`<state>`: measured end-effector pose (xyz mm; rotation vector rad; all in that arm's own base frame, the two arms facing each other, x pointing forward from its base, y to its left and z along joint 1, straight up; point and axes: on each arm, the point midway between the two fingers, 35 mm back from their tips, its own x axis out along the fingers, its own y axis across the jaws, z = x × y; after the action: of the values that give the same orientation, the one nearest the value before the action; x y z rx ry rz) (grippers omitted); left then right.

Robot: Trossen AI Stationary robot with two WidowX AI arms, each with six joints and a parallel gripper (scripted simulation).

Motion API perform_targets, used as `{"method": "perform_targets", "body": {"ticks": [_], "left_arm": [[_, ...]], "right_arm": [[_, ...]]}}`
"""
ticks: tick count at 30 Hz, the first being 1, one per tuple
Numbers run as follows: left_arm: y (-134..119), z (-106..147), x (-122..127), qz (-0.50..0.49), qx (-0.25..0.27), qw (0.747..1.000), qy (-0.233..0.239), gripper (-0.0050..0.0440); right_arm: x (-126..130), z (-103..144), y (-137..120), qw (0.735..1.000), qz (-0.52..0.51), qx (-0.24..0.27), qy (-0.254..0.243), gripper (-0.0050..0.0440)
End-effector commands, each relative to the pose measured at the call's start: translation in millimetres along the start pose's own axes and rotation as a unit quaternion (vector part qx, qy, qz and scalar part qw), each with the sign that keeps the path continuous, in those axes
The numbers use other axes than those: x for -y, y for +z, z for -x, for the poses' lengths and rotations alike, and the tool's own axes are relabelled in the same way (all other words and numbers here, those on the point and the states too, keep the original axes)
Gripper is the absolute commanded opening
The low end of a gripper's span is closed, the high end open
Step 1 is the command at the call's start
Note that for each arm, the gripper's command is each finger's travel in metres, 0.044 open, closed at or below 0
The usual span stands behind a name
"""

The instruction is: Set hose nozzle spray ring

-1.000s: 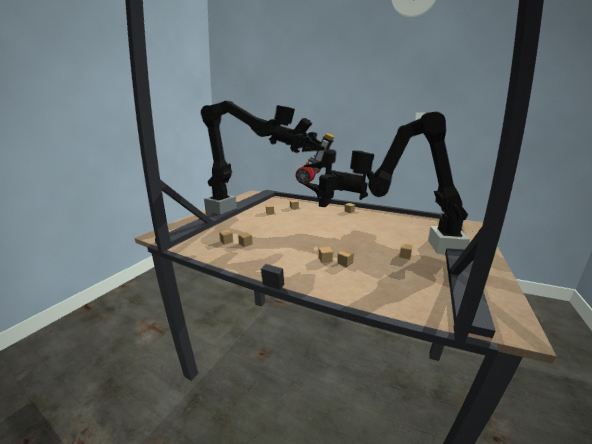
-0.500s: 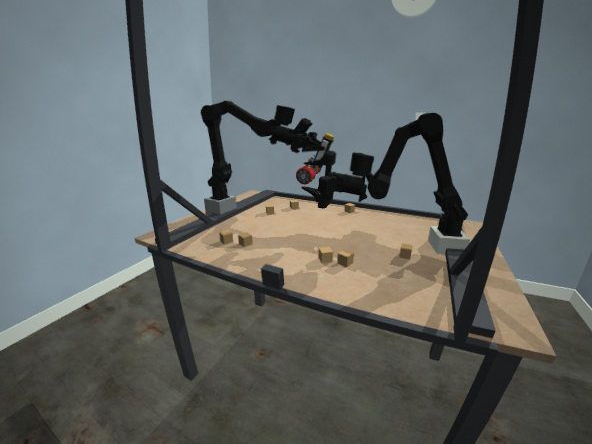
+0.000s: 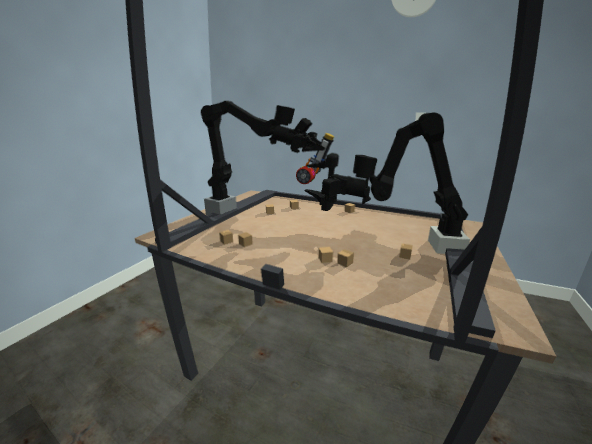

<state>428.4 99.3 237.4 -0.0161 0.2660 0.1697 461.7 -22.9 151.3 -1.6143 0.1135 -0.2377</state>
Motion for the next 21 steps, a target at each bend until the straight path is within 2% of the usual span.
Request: {"method": "perform_targets", "body": {"ticks": [1, 21], "left_arm": [[15, 3, -1, 0.001, 0.020, 1.000, 0.001, 0.0165], [15, 3, -1, 0.001, 0.020, 1.000, 0.001, 0.0165]], "right_arm": [[17, 7, -1, 1.000, -0.003, -0.003, -0.020, 0.0415], [19, 54, 0, 1.000, -0.005, -0.005, -0.023, 0.0415]]}}
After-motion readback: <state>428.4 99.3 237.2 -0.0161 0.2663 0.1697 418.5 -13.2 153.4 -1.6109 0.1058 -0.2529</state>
